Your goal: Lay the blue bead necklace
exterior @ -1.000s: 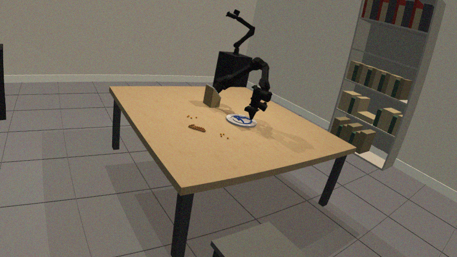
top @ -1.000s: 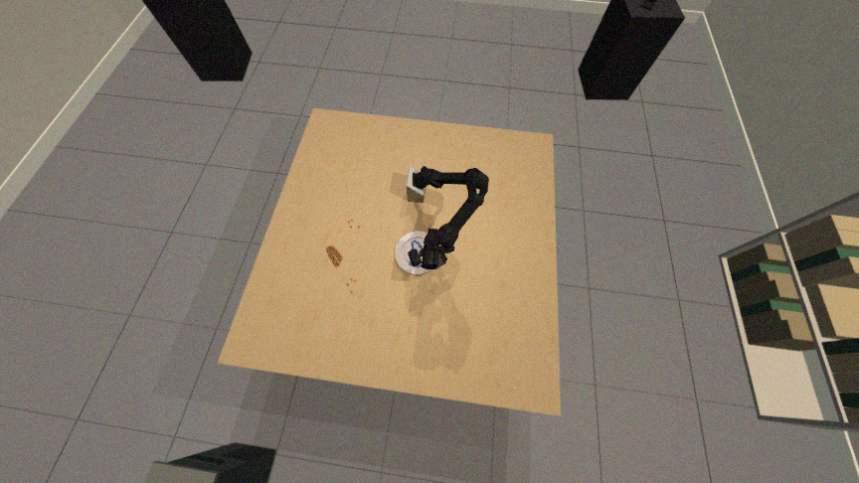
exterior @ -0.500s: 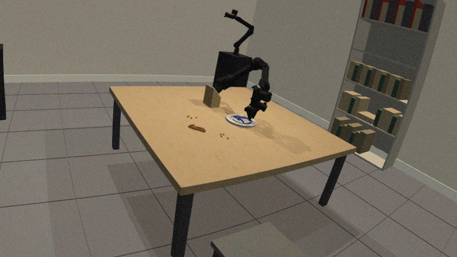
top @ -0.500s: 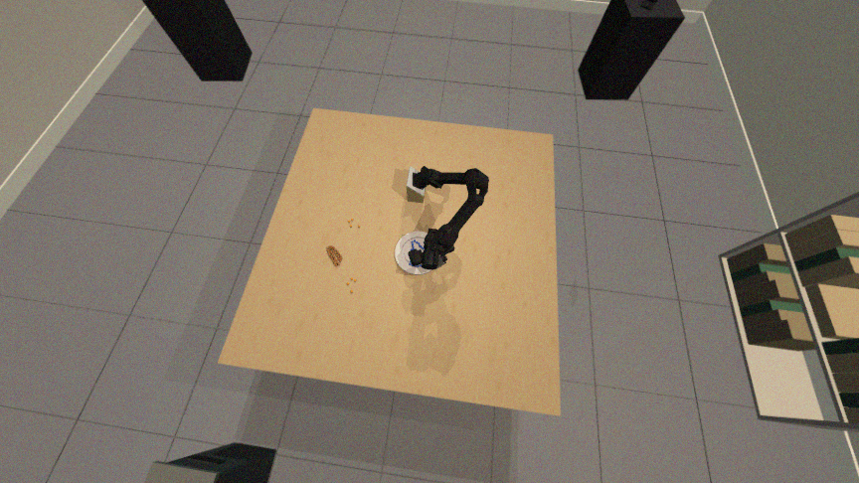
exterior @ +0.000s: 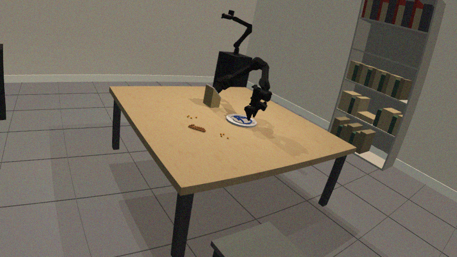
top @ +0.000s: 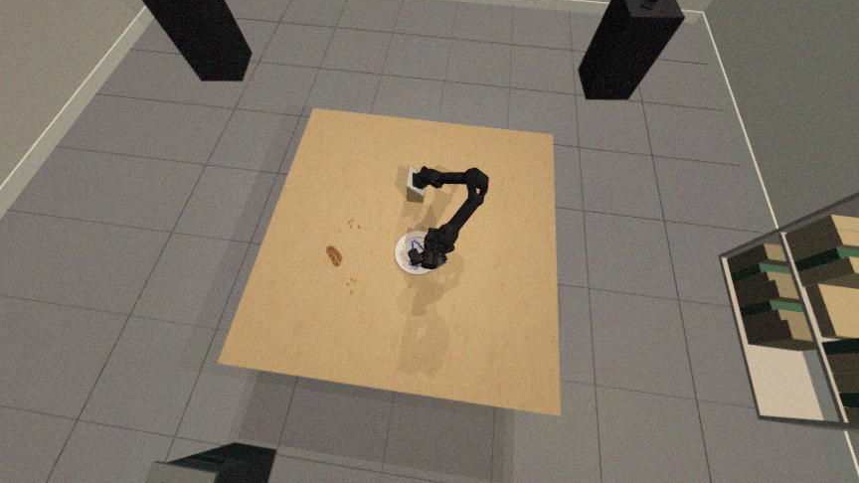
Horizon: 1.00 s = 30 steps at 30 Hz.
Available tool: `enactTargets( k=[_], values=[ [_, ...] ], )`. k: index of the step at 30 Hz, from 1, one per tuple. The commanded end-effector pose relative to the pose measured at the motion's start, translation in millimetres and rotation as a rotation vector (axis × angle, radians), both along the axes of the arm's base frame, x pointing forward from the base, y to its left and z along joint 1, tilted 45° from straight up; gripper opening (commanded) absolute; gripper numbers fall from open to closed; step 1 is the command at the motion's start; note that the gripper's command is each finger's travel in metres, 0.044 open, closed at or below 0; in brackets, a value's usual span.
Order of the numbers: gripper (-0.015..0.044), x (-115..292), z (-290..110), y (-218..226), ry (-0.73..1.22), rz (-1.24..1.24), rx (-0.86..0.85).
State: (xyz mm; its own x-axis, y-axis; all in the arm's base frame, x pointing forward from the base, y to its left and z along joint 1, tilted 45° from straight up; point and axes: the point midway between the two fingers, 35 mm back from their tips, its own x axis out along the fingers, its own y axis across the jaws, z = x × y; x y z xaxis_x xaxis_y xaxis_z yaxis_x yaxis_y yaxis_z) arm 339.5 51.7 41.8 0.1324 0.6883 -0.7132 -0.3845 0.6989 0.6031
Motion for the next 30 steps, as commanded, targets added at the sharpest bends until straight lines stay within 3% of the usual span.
enactTargets(
  k=[1,7,19,30],
  values=[
    [0.044,0,1,0,-0.003,0.001,0.001],
    [0.044,0,1,0,-0.003,0.001,0.001],
    [0.0125,-13,17,-27,-0.089,0.092,-0.018],
    [0.012,-9,10,-20,-0.096,0.089,-0.019]
  ],
)
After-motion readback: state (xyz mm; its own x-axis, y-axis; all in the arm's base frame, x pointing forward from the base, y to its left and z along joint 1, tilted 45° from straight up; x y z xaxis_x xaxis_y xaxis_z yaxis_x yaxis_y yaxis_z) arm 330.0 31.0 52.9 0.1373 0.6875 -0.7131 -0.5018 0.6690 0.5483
